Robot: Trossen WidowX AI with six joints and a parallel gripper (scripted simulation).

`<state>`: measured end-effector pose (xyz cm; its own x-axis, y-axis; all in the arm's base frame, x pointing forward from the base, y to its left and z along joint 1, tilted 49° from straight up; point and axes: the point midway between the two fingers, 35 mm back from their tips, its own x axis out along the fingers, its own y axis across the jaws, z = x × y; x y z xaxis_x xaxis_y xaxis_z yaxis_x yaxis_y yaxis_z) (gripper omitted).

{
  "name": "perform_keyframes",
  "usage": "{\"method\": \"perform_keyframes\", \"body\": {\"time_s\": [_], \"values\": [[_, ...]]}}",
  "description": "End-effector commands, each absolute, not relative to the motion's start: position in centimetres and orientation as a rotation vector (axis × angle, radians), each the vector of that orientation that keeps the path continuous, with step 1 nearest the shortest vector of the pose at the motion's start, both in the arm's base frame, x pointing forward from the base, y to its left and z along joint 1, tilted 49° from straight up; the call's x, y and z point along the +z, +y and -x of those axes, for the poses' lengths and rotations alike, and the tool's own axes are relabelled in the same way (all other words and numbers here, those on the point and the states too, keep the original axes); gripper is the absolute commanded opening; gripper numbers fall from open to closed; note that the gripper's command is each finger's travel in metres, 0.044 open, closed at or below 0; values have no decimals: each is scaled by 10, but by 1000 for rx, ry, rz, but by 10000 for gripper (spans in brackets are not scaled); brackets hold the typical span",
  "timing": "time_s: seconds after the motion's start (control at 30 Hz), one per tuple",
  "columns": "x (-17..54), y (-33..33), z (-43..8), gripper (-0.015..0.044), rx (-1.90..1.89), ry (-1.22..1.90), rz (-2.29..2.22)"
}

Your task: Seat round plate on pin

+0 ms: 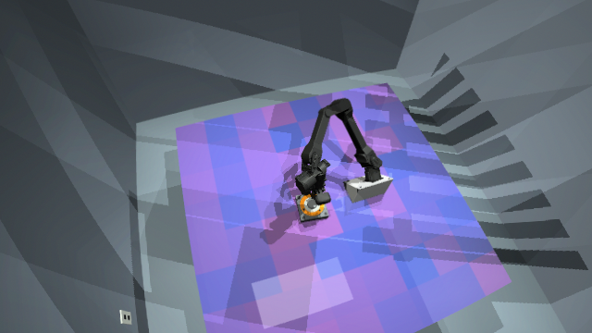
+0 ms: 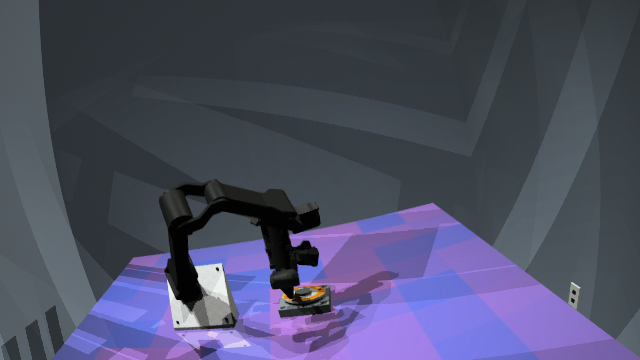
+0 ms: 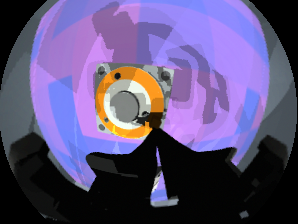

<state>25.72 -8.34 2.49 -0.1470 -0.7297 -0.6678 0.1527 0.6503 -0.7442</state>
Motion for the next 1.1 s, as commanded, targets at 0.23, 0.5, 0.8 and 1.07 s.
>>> {"method": "perform_keyframes", "body": {"time_s": [0.23,0.5,0.8,1.07], "values": [[29,-88,-265,0,-824,1535,502],[33,-85,-269,0,-823,1535,502],[60,-56,-273,0,-822,1536,501],[54,-62,-272,0,-819,1537,509]]}}
